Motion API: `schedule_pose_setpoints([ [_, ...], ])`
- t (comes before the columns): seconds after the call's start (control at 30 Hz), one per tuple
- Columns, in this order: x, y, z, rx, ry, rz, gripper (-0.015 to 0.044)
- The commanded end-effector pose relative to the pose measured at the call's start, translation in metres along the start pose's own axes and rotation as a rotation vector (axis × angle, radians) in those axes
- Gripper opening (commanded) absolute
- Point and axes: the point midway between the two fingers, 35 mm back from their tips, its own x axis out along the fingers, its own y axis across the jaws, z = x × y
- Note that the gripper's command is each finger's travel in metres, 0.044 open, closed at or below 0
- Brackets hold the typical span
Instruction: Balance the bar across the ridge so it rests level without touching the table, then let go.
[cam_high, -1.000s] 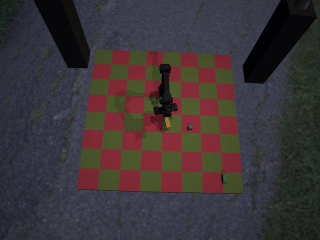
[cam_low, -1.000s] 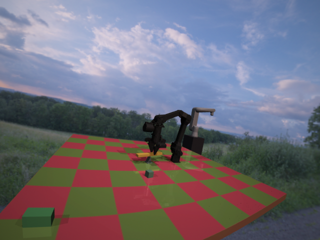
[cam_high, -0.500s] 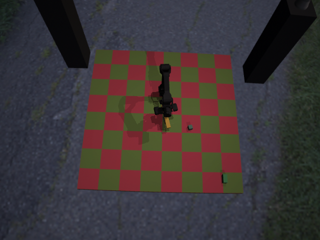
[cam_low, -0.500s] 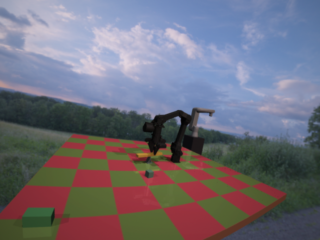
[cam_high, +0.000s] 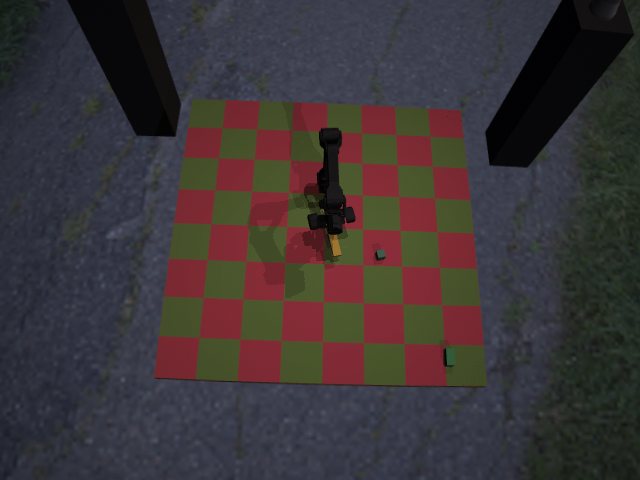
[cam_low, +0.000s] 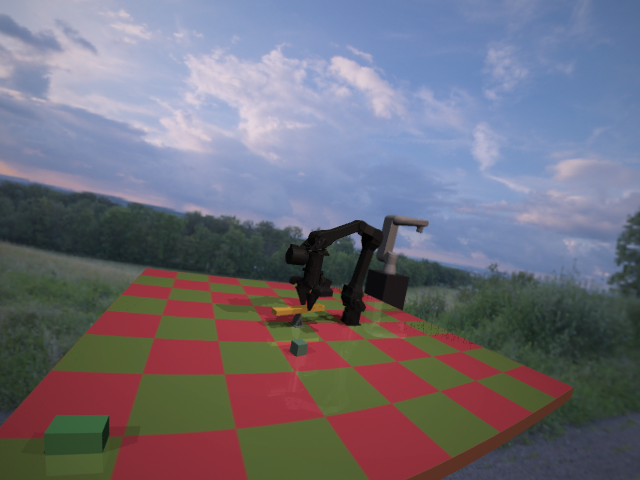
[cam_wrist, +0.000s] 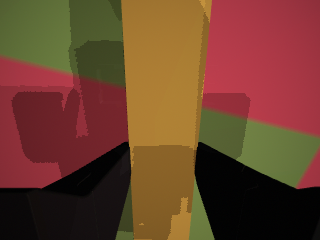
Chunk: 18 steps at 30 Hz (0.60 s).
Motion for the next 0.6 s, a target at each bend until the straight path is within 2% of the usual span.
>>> schedule_pose_setpoints([
  [0.0, 0.0006, -0.0003, -0.0003, 0.005, 0.001, -0.002, 0.0],
  [0.57, 0.0021, -0.0003, -0.0004, 0.005, 0.001, -0.002, 0.0],
])
